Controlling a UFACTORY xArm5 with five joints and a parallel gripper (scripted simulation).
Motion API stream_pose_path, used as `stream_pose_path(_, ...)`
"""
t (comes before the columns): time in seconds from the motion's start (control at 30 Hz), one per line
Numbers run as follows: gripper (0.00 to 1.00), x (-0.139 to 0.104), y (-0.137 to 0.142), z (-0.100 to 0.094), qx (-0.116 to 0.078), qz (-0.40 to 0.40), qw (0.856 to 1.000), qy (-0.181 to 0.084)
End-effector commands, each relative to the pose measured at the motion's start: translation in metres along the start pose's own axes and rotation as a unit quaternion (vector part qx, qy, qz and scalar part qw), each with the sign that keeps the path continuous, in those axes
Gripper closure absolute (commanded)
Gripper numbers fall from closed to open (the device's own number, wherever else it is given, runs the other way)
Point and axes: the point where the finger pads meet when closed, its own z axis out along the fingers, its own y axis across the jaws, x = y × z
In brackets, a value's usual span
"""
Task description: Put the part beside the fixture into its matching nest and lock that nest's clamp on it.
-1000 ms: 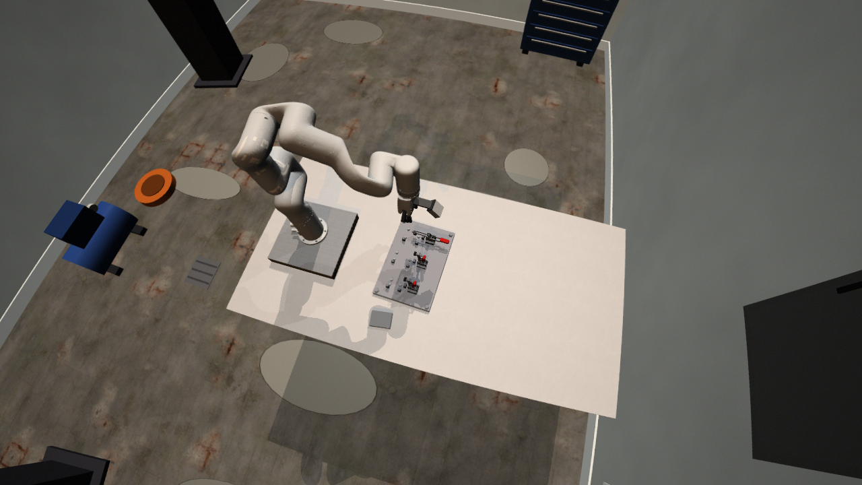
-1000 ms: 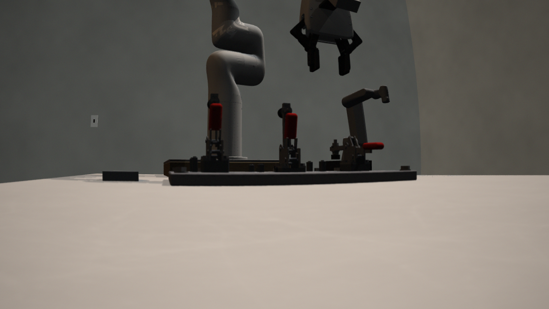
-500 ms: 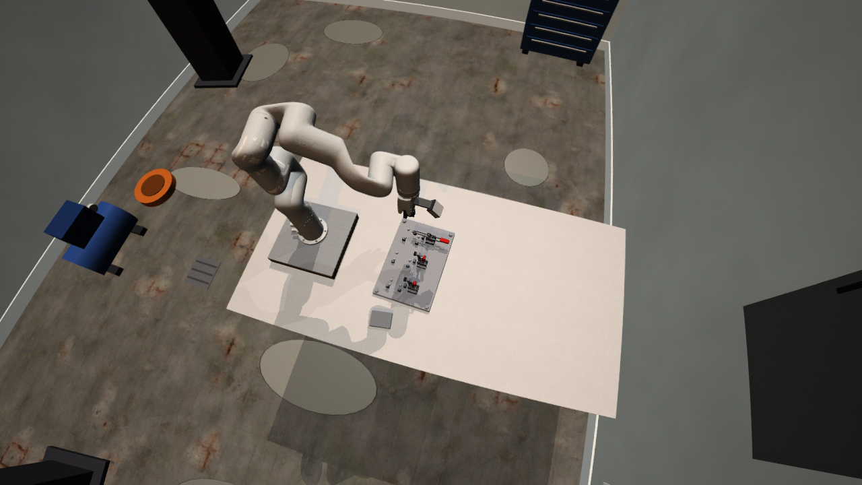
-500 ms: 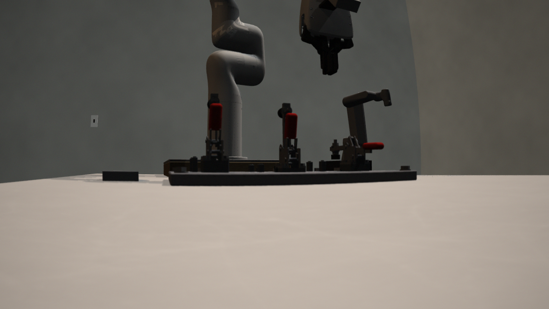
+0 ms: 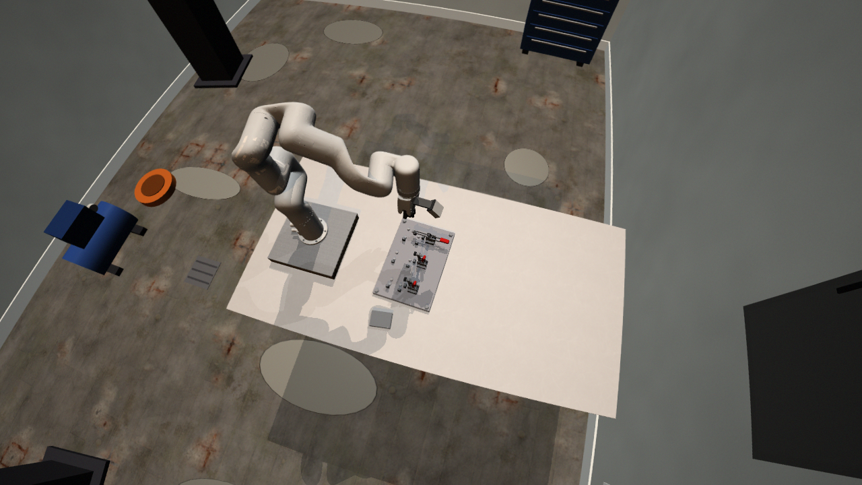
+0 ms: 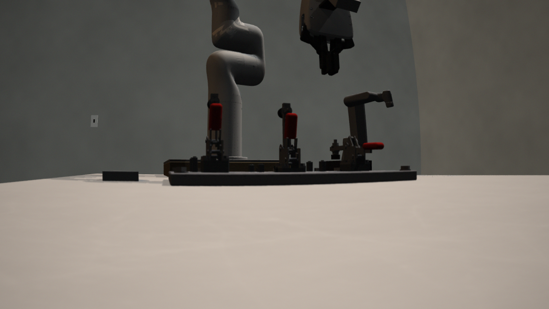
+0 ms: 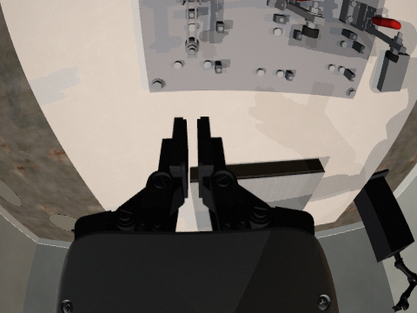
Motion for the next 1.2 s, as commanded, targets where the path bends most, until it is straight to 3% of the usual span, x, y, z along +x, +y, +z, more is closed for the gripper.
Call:
stream_pose_path(0.0, 0.00, 0.0010, -0.0003, -0.0014, 0.001, 0.000, 1.000, 0.002)
stream_pose_path(1.07, 0.00, 0.0010, -0.0003, -0.0014, 0.001, 0.000, 1.000, 0.002)
stream_pose_path(1.1, 0.53, 0.0010, -0.0003, -0.0014, 0.001, 0.000, 1.000, 0.002)
stream_pose_path(1.17, 0.53, 0.0010, -0.0003, -0.0014, 0.001, 0.000, 1.000, 0.002)
